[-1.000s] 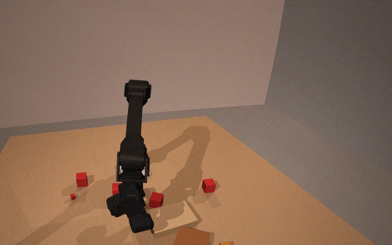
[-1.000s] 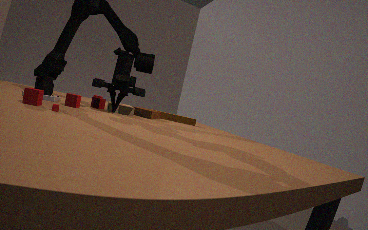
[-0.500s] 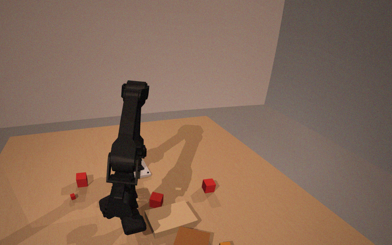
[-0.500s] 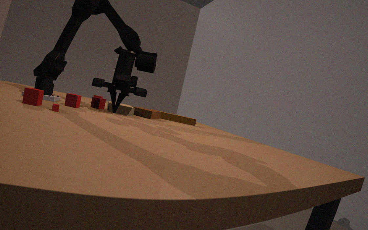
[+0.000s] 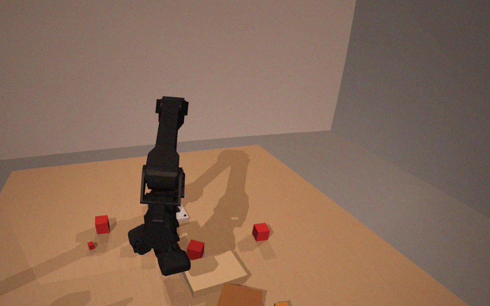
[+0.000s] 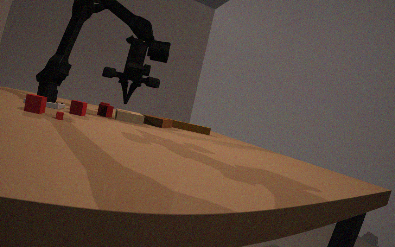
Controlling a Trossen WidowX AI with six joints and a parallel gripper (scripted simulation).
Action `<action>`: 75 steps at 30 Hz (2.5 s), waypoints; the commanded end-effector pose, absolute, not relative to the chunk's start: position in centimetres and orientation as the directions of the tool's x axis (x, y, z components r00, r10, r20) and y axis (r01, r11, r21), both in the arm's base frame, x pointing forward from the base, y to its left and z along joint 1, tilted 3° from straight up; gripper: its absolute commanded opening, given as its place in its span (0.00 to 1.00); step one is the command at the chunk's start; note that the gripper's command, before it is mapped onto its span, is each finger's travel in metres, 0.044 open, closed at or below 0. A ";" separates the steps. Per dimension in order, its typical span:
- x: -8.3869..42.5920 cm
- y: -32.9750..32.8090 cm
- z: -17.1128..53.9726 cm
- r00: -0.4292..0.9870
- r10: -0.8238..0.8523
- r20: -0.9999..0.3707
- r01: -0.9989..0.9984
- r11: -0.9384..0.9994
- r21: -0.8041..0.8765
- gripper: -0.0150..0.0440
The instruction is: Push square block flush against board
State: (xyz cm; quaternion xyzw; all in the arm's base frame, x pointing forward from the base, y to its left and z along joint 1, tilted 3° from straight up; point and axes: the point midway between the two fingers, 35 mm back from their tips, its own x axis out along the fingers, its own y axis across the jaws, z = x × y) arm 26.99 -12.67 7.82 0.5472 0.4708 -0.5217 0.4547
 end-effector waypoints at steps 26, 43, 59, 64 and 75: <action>27.4 -9.3 2.4 0.007 0.046 -0.999 0.988 -0.155 0.000 0.25; 28.0 -6.5 2.6 0.008 0.048 -0.999 0.988 -0.155 0.000 0.25; 28.6 -4.0 2.7 0.009 0.050 -0.999 0.988 -0.155 0.001 0.25; 28.8 -3.2 2.8 0.009 0.051 -0.999 0.988 -0.155 0.001 0.25; 29.3 -1.4 2.9 0.009 0.053 -0.999 0.988 -0.155 0.001 0.25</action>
